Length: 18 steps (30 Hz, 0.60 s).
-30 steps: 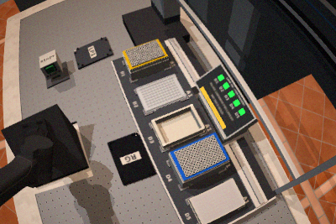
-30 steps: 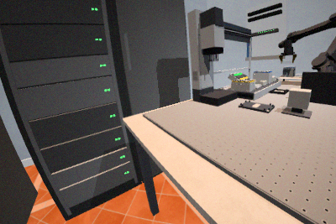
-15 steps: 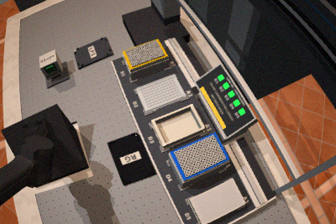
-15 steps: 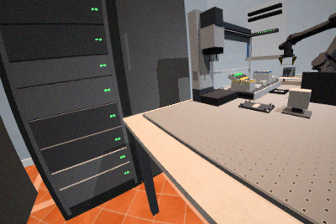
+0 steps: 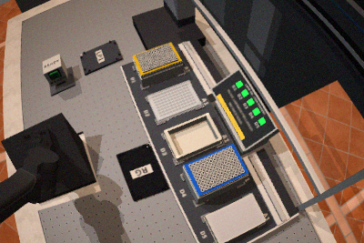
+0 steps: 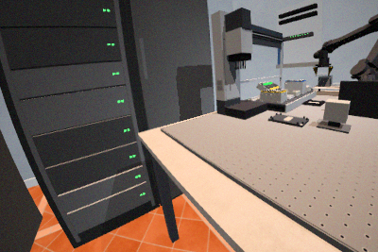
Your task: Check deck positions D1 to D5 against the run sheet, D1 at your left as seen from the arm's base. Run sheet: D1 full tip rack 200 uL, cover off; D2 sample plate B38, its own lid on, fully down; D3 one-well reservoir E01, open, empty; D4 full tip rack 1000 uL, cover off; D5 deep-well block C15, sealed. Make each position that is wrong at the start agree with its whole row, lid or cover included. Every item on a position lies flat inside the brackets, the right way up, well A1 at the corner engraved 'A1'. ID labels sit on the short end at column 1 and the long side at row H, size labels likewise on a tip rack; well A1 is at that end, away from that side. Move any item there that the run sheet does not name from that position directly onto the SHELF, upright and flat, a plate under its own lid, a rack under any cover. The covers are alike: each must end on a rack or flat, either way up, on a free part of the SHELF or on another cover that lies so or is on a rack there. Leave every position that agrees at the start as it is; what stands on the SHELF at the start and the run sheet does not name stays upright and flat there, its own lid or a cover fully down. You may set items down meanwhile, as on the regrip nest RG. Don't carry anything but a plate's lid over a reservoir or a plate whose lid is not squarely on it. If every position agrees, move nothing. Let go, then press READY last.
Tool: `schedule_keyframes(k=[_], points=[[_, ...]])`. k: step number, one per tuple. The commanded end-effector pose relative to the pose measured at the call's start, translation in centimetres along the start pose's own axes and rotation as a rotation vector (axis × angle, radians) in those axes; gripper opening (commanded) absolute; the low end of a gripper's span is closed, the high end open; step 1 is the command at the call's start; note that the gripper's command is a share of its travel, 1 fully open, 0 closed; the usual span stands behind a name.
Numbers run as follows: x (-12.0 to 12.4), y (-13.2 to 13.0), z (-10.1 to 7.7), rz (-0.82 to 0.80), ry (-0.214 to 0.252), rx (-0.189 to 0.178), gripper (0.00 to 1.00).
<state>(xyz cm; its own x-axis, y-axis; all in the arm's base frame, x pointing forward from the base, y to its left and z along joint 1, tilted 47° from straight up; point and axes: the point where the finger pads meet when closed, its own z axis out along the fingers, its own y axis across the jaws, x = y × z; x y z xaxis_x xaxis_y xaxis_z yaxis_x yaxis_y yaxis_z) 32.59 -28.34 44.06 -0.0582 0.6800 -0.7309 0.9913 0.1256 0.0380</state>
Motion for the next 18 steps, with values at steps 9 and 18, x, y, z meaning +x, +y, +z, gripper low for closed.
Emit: schedule_keyframes(k=[9, 18], points=[[-0.5, 0.2, 2.3, -0.002, -0.008, 0.000, 0.00], [-0.5, 0.2, 3.4, -0.002, -0.008, 0.001, 0.00]])
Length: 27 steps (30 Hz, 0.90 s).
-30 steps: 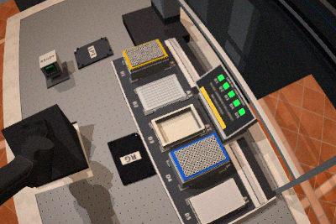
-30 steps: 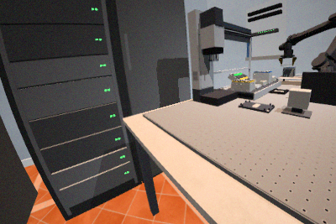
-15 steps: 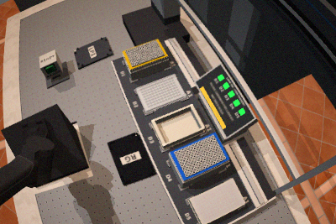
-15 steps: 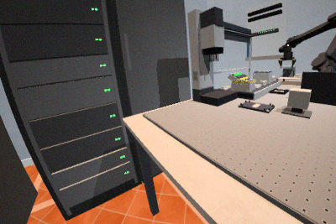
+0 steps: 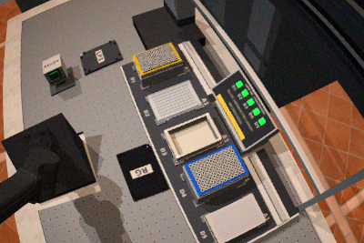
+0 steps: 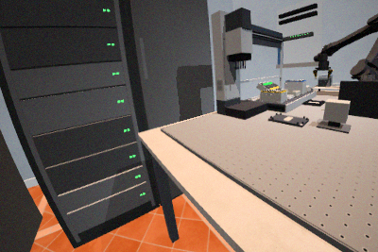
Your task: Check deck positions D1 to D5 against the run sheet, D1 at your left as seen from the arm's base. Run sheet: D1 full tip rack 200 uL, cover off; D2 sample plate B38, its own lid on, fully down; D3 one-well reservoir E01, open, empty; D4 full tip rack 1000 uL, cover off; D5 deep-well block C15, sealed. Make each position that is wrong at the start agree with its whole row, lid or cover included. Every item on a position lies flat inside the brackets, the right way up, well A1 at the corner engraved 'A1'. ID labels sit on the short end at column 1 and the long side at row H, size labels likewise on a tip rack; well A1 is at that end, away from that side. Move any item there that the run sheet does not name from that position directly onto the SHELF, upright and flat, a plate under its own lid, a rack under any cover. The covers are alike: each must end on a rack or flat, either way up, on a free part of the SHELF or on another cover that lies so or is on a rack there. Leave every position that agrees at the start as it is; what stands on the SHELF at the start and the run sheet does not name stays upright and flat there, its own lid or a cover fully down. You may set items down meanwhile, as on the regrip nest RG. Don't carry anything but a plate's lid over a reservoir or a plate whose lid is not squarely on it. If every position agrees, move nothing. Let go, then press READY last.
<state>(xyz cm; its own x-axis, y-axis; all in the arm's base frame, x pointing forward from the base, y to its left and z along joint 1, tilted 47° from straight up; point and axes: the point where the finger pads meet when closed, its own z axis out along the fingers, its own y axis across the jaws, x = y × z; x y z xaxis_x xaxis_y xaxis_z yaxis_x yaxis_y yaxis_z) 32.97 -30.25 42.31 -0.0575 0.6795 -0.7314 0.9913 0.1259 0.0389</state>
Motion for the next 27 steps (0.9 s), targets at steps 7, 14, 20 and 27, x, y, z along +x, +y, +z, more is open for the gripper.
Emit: schedule_keyframes(k=[7, 14, 20, 27], points=[[-0.4, 0.2, 2.0, -0.003, -0.007, 0.001, 0.00], [-1.6, 0.6, 1.9, 0.012, -0.027, -0.017, 0.00], [-0.5, 0.1, 3.8, -0.003, -0.008, 0.001, 0.00], [-0.6, 0.2, 4.9, 0.000, -0.011, -0.001, 0.00]])
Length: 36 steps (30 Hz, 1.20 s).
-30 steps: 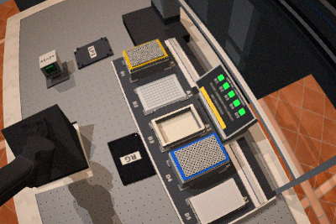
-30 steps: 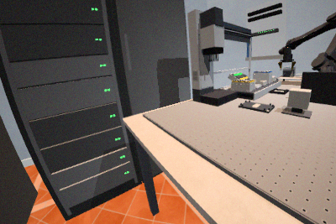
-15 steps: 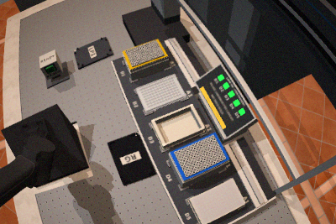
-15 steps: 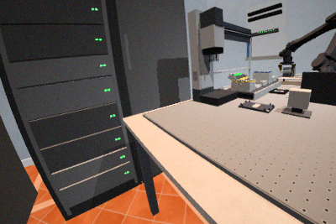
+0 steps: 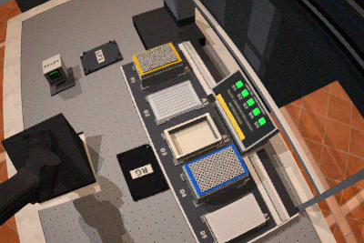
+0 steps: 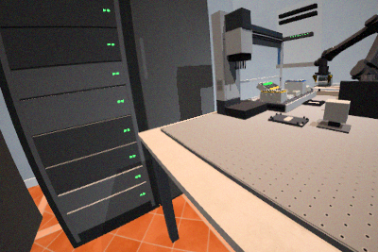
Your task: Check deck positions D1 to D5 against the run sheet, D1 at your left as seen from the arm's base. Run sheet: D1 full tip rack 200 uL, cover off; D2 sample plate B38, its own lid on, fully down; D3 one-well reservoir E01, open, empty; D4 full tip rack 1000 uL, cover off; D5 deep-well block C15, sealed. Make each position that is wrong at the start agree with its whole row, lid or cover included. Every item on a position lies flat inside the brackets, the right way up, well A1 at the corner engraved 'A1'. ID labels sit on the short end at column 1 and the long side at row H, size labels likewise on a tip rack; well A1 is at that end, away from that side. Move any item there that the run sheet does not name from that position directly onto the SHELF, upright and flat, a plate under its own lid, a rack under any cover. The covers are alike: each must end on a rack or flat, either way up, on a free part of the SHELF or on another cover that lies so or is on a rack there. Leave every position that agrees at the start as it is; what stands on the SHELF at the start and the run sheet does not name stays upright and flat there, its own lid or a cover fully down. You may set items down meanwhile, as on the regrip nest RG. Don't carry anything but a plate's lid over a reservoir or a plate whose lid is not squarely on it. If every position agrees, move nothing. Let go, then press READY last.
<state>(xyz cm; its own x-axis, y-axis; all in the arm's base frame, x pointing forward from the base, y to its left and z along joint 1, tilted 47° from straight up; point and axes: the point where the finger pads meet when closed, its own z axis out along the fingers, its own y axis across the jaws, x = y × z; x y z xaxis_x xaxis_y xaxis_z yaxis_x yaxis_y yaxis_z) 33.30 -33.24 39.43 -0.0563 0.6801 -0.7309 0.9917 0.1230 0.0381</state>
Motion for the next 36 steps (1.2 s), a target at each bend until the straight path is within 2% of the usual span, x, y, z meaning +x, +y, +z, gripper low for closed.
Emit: schedule_keyframes(k=[1, 2, 3, 5, 7, 9, 10, 14, 15, 36], points=[[-0.7, 0.4, 0.7, -0.002, -0.011, -0.004, 0.00], [-0.7, 0.4, 0.7, -0.002, -0.011, -0.004, 0.00], [-1.4, 0.9, 0.1, 0.003, -0.025, -0.021, 0.00], [-0.5, 0.3, 1.4, -0.004, -0.008, -0.001, 0.00], [-0.5, 0.3, 1.7, -0.004, -0.008, -0.001, 0.00], [-1.4, 0.7, 0.9, 0.006, -0.026, -0.016, 0.00], [-1.2, 1.2, 0.6, -0.003, -0.025, -0.025, 0.00], [-0.9, 1.1, 0.7, -0.002, -0.022, -0.023, 0.00], [-1.4, 0.5, -0.2, 0.014, -0.031, -0.027, 0.00], [-1.4, 0.4, -0.2, 0.014, -0.031, -0.027, 0.00]])
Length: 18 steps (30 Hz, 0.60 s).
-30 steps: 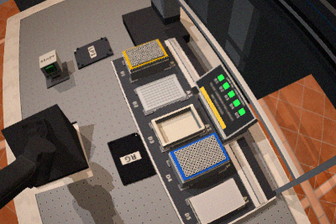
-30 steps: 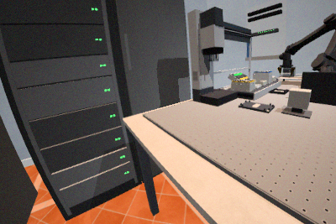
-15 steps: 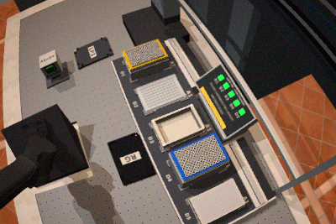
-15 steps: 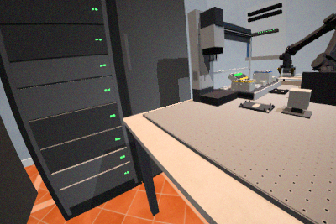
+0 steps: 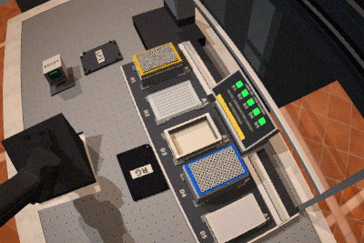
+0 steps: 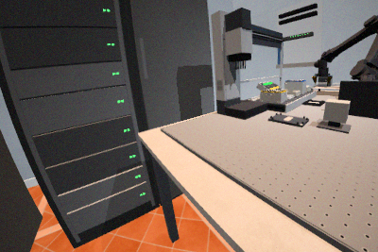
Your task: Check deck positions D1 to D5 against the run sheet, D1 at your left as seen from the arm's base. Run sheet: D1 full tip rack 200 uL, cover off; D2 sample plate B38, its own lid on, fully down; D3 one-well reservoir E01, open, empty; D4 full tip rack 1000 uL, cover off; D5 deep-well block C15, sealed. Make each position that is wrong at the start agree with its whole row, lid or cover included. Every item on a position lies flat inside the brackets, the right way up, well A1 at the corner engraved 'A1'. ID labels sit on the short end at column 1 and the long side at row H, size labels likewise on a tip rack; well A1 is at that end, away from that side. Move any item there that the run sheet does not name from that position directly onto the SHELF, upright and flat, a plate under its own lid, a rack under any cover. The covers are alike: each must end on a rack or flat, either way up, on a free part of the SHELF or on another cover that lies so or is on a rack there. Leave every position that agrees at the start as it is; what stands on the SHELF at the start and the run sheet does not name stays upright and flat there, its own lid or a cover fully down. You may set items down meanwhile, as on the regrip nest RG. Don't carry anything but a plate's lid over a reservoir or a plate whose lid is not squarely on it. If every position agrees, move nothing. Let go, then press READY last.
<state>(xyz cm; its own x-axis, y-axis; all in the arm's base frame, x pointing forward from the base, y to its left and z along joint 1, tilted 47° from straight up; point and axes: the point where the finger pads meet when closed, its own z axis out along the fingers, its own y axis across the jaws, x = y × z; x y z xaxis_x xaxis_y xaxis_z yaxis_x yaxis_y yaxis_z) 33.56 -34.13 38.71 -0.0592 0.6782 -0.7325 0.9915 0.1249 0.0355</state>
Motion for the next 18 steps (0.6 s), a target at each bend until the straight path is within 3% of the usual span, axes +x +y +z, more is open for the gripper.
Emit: schedule_keyframes(k=[1, 8, 18], points=[[-1.27, 0.31, -1.37, 0.017, -0.029, -0.027, 0.00], [-0.51, 0.12, -0.83, 0.003, -0.023, -0.023, 0.00], [-1.23, 0.25, -1.36, 0.017, -0.029, -0.027, 0.00]])
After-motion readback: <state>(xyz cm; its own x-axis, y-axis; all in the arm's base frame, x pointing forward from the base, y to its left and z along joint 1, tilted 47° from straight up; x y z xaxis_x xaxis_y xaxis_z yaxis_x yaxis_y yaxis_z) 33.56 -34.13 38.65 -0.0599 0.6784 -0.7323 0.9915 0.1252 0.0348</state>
